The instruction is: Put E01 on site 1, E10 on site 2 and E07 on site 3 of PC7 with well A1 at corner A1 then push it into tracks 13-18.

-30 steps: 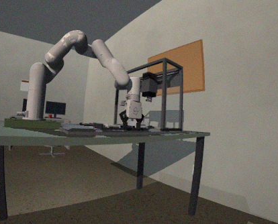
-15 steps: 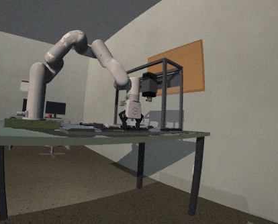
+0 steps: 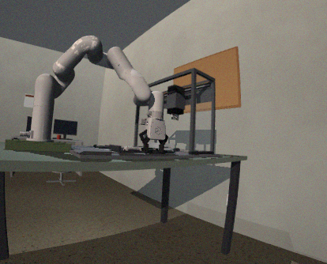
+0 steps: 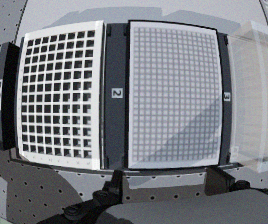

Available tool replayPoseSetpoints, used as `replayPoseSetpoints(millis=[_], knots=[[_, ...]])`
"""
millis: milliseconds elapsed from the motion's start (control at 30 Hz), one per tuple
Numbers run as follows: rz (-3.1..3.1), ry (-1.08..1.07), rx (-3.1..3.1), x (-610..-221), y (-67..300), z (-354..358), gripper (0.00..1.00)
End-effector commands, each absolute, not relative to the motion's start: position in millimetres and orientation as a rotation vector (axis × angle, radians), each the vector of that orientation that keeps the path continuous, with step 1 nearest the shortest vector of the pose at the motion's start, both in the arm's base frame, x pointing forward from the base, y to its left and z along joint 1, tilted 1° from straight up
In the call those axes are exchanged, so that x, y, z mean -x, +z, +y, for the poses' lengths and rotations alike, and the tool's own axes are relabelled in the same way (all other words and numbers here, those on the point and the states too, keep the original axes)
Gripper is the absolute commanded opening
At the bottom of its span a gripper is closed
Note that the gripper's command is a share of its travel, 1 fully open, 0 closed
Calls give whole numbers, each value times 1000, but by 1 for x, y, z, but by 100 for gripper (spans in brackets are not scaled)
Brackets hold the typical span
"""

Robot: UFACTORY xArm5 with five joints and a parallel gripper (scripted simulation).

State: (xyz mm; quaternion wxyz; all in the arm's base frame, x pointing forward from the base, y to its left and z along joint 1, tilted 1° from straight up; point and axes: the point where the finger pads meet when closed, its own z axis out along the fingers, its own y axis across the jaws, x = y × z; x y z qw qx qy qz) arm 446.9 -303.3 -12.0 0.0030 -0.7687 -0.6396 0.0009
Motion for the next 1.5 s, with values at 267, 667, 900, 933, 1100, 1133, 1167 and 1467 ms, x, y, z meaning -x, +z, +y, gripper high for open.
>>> replayPoseSetpoints(millis=[267,667,900,933,1100,1133,1167,1467], knots=[[-2005,-28,2409,-448,-10,-304,100],[-2005,-28,2409,-447,-10,-308,100],[-2005,-28,2409,-447,-11,-313,100],[-2005,-28,2409,-446,-11,-314,100],[-2005,-28,2409,-446,-11,-317,100],[-2005,-28,2409,-446,-11,-318,100],[-2005,-27,2409,-446,-11,-318,100],[-2005,-27,2409,-445,-11,-323,100]])
